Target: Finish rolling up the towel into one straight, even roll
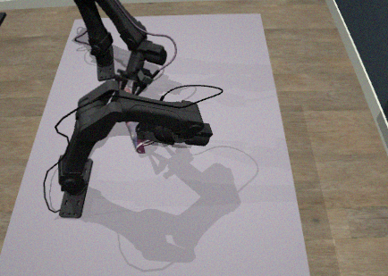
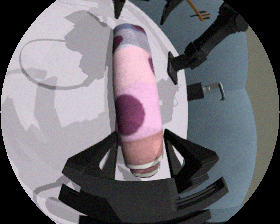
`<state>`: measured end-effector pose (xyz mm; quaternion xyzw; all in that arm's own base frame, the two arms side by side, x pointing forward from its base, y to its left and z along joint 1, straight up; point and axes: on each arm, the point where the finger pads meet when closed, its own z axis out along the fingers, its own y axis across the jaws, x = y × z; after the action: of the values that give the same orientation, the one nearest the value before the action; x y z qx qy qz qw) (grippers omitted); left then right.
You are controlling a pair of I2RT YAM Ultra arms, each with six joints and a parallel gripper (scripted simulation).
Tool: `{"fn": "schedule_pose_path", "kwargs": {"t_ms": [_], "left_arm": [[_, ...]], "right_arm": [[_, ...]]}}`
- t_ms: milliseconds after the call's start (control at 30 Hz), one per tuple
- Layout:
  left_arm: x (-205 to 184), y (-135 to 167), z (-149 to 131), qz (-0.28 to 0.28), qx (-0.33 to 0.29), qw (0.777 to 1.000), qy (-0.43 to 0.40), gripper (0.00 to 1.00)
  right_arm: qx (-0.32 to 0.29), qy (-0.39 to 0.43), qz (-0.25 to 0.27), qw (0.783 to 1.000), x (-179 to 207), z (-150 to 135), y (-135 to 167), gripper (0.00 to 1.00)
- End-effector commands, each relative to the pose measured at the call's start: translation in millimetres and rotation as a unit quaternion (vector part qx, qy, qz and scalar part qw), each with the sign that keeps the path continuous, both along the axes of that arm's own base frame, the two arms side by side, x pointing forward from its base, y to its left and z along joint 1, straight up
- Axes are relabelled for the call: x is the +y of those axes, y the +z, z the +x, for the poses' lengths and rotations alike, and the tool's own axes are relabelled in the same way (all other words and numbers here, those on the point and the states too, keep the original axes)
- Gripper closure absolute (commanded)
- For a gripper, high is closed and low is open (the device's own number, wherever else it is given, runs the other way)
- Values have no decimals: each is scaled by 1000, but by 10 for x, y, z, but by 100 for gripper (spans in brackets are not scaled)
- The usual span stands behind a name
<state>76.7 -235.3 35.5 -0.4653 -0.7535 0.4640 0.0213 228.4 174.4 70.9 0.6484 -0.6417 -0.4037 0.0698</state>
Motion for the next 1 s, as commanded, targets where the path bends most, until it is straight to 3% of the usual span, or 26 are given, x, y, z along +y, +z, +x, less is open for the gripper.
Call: {"fn": "schedule_pose_path", "kwargs": {"t_ms": [0, 200, 967], "left_arm": [[-71, 141, 81, -25, -13, 1000, -2, 31], [-71, 183, 81, -25, -13, 1000, -2, 15], [437, 576, 394, -23, -19, 1000, -3, 15]], "right_arm": [[67, 47, 2, 997, -7, 58, 112, 15], [67, 47, 2, 997, -7, 58, 112, 15], [61, 47, 2, 997, -21, 51, 124, 15]]}}
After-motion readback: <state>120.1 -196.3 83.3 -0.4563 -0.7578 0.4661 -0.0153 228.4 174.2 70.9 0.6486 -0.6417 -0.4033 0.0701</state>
